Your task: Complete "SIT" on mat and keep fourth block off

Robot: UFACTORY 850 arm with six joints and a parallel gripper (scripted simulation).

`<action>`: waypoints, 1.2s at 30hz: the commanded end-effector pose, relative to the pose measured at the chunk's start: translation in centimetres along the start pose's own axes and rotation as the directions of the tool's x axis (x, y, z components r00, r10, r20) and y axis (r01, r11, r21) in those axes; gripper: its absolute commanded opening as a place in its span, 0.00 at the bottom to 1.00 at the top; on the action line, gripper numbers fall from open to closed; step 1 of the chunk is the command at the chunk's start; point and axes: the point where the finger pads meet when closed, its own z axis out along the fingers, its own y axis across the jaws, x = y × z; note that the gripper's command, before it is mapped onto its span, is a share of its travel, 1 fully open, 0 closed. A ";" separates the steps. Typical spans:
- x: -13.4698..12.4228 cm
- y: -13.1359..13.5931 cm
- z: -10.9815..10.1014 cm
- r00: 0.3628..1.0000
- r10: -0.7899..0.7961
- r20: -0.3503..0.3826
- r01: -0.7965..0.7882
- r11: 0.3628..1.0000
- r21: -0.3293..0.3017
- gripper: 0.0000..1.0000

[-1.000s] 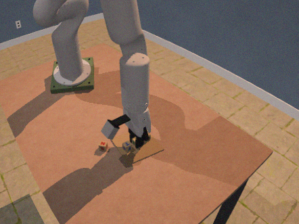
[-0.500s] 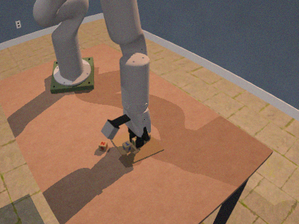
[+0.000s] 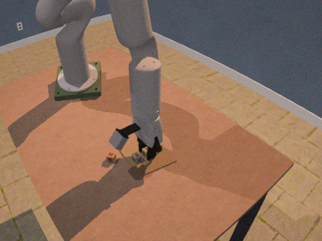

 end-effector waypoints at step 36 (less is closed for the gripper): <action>0.0 -0.1 -9.1 1.000 0.000 0.000 0.000 1.000 0.002 1.00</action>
